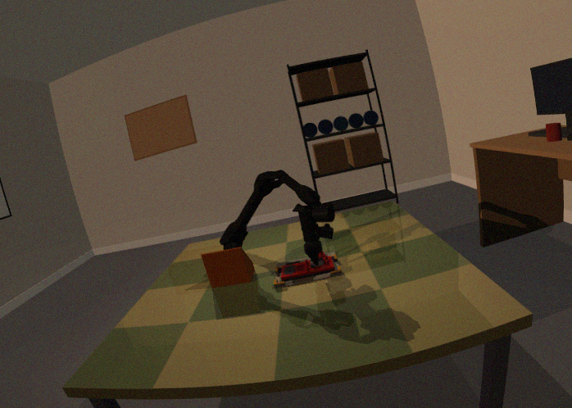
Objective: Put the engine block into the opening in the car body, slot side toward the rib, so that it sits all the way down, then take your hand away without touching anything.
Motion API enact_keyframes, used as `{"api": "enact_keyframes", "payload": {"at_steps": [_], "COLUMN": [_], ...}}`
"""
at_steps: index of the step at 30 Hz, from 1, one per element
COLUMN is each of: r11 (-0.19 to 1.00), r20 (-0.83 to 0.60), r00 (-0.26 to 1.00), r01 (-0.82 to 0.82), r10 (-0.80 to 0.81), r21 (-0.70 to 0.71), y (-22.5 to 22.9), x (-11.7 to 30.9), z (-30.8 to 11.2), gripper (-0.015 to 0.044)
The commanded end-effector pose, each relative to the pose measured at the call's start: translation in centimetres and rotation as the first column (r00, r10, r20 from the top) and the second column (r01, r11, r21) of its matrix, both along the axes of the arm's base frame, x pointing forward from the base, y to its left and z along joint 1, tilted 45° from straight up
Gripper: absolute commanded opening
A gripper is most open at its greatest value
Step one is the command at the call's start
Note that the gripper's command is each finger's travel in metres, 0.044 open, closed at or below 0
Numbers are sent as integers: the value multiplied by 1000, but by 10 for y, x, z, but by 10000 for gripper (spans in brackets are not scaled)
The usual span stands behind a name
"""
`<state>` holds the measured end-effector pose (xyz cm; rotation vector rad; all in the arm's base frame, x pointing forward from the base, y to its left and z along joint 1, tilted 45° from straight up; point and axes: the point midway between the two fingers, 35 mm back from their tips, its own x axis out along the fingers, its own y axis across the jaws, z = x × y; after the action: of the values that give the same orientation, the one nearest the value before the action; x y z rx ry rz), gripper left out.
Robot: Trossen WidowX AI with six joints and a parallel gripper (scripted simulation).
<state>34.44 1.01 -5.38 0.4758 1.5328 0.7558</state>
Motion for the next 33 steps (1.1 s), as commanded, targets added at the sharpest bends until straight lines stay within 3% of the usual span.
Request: {"api": "enact_keyframes", "payload": {"at_steps": [1,8,25,33], "r11": [1000,1000,1000,1000], "r20": [9,9,9,9], "r00": [1000,1000,1000,1000], "r01": [6,6,6,6], "r10": [-6,-6,-6,-6], "r21": [-3,-3,-3,-3], "y": [-9,-9,-9,-9], "x": [3,3,3,3], "z": [8,8,8,8], "gripper": [440,440,0,0]}}
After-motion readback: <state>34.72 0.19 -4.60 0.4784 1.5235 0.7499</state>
